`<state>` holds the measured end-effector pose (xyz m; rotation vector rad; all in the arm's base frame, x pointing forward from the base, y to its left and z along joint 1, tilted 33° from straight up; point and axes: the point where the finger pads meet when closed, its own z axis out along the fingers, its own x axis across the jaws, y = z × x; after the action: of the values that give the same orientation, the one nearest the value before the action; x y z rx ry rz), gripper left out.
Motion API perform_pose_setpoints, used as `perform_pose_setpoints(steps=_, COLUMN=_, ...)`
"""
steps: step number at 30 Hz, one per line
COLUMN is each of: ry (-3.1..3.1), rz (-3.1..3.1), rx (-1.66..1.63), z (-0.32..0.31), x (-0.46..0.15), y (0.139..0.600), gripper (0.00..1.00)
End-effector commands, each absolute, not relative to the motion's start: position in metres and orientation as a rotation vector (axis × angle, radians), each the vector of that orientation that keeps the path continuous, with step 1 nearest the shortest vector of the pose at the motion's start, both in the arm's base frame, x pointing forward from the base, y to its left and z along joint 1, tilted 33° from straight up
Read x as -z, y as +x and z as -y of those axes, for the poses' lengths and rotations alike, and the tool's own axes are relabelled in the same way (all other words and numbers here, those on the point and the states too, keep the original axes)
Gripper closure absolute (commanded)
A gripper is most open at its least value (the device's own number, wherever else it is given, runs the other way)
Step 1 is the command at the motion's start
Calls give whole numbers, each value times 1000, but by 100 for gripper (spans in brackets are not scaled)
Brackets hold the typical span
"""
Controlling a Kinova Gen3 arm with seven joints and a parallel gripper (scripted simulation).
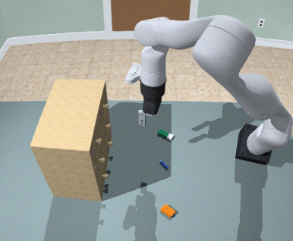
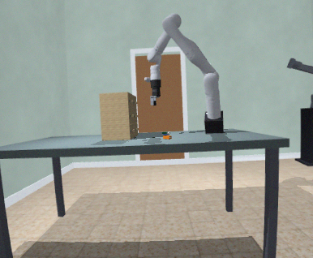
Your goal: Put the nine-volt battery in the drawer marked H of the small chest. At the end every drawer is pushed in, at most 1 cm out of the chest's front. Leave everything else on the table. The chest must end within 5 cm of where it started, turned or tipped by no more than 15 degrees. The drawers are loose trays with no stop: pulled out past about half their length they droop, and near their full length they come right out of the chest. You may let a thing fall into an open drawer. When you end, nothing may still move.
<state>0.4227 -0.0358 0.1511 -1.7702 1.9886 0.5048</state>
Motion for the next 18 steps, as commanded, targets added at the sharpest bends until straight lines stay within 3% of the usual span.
perform_pose_setpoints(steps=1, ry=-1793, rz=-1963, rx=-496, z=36, x=-150, y=424, gripper=0)
perform_pose_setpoints(steps=18, ry=-1927, rz=-1805, rx=-444, z=31, x=-144, y=430, gripper=0)
